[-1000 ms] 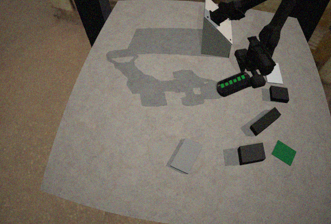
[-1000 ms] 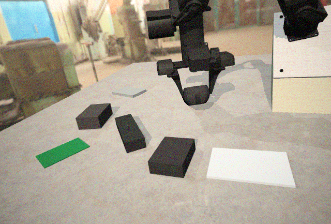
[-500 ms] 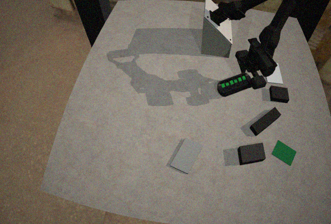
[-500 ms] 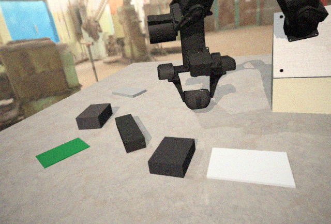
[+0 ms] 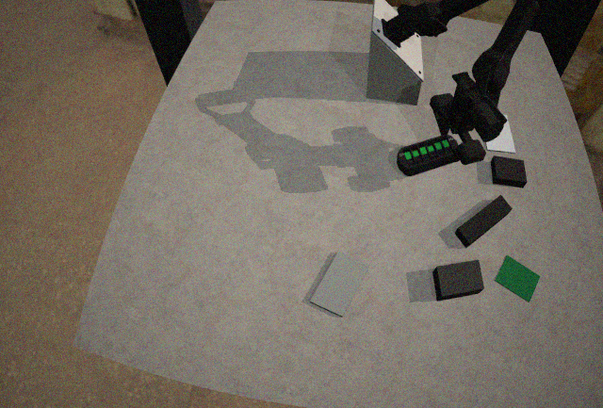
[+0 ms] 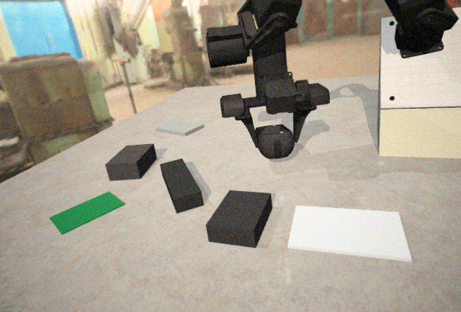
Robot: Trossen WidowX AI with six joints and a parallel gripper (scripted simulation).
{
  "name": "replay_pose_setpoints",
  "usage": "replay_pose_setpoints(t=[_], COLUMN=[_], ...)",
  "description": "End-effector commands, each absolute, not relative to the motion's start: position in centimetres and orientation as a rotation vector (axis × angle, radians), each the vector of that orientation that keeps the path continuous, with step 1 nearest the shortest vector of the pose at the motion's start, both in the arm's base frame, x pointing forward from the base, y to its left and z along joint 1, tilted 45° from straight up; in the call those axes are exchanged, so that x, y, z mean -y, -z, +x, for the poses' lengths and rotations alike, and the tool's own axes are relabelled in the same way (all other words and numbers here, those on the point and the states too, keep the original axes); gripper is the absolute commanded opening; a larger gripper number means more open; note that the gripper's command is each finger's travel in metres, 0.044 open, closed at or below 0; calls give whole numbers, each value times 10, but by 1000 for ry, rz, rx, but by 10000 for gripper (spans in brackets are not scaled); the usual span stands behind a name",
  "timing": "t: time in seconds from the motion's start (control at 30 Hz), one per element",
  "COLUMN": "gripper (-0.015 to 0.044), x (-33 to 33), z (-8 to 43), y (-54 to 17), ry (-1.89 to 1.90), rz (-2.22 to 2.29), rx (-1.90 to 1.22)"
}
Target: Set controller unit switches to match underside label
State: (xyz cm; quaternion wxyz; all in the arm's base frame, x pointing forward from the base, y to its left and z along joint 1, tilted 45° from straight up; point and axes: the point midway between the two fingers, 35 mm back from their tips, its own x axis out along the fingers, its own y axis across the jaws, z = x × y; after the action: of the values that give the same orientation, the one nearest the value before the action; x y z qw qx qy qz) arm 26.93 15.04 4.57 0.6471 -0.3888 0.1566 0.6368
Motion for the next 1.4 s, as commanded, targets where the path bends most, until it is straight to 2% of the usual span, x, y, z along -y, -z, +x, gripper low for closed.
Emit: replay_pose_setpoints(t=[0.0,1.27,1.37], gripper=[338,338,417], x=[-151,-171,-171], z=[268,270,270], y=[-41,-32,-33], ry=[-1445,-1448,-1450], rz=[-877,-880,-882], rx=[-378,-363,-355])
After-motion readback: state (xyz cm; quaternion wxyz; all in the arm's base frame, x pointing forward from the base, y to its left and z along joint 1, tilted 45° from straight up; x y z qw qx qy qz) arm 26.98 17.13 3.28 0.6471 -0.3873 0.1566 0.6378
